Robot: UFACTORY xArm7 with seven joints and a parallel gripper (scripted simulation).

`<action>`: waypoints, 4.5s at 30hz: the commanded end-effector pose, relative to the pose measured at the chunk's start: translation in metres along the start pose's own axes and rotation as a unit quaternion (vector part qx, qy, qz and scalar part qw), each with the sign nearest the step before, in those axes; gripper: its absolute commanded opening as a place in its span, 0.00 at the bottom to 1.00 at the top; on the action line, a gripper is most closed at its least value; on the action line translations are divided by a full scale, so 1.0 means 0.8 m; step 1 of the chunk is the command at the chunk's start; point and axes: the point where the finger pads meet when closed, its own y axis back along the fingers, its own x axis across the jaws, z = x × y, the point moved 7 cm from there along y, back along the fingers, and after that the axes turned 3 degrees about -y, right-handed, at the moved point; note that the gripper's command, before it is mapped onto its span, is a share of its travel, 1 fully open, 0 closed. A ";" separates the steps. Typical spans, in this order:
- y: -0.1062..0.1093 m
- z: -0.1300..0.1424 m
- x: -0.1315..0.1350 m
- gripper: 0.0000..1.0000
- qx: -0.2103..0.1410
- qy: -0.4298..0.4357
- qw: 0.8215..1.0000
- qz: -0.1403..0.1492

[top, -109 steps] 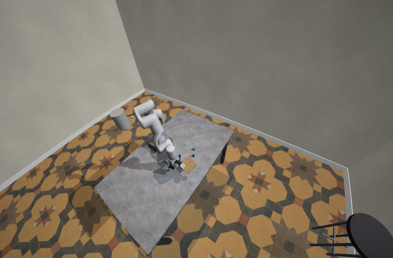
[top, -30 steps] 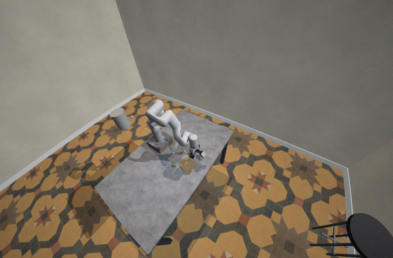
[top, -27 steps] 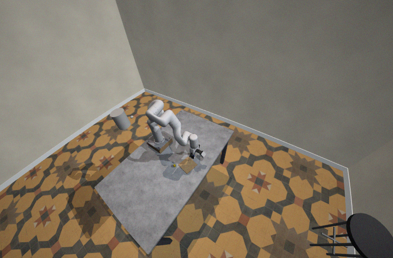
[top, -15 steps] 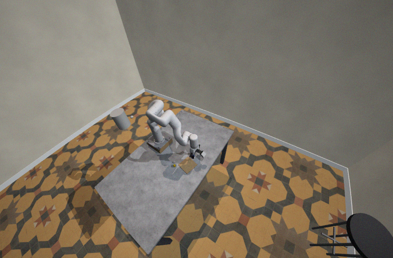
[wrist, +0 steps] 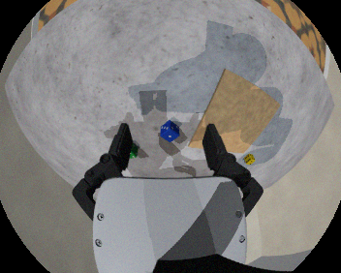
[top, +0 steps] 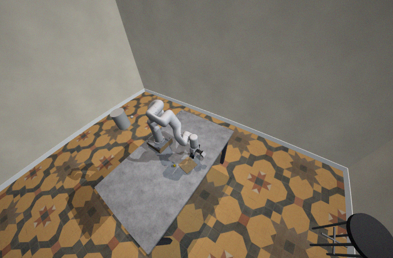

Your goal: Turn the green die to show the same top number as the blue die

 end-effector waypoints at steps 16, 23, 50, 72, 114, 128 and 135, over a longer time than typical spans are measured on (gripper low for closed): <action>0.002 0.017 -0.024 1.00 0.002 0.000 1.000 0.000; 0.002 0.040 -0.055 1.00 0.002 0.000 1.000 0.000; 0.002 0.061 -0.083 1.00 0.002 0.000 1.000 0.000; 0.002 0.061 -0.083 1.00 0.002 0.000 1.000 0.000; 0.131 0.082 -0.080 1.00 0.002 0.115 0.993 0.000; 0.126 0.095 -0.078 1.00 0.002 0.189 0.982 0.001; 0.126 0.095 -0.078 1.00 0.002 0.189 0.982 0.001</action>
